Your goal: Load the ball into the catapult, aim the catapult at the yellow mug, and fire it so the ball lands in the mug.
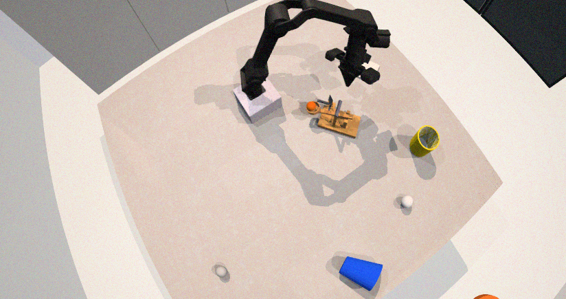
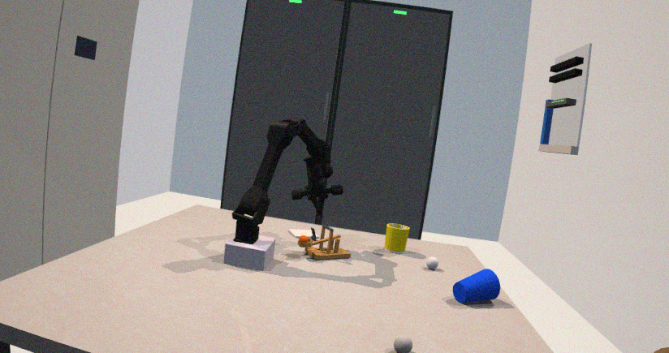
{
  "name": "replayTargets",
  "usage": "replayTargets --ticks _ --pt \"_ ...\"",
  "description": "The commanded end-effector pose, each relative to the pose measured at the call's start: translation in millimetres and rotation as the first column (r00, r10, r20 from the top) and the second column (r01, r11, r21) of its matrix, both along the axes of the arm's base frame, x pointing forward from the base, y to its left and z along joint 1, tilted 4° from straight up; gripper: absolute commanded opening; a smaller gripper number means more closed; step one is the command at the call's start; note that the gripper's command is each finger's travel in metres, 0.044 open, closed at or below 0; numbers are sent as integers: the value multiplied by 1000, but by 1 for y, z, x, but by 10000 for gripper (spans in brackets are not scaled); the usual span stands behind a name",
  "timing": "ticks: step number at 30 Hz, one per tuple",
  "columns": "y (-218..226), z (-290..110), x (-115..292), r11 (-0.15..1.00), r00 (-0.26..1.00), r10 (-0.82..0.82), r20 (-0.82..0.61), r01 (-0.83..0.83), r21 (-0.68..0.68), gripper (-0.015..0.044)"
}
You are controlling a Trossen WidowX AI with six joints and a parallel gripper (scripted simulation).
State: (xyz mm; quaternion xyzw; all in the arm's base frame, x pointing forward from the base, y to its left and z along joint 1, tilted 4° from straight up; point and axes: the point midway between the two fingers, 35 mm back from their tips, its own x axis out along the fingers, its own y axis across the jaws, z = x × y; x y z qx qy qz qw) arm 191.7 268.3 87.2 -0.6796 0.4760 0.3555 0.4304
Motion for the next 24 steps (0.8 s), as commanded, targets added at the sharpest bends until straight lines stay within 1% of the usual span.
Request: replayTargets --ticks 1,8,15,24 --pt "-17 -4 -15 990 996 85 -21 -86 -108 0" --pt "-45 -7 -37 930 971 225 -75 -237 -281 0" --pt "-73 -5 -54 819 926 348 -149 -378 -432 0" --pt "-75 -7 -56 806 920 359 -158 -391 -445 0"
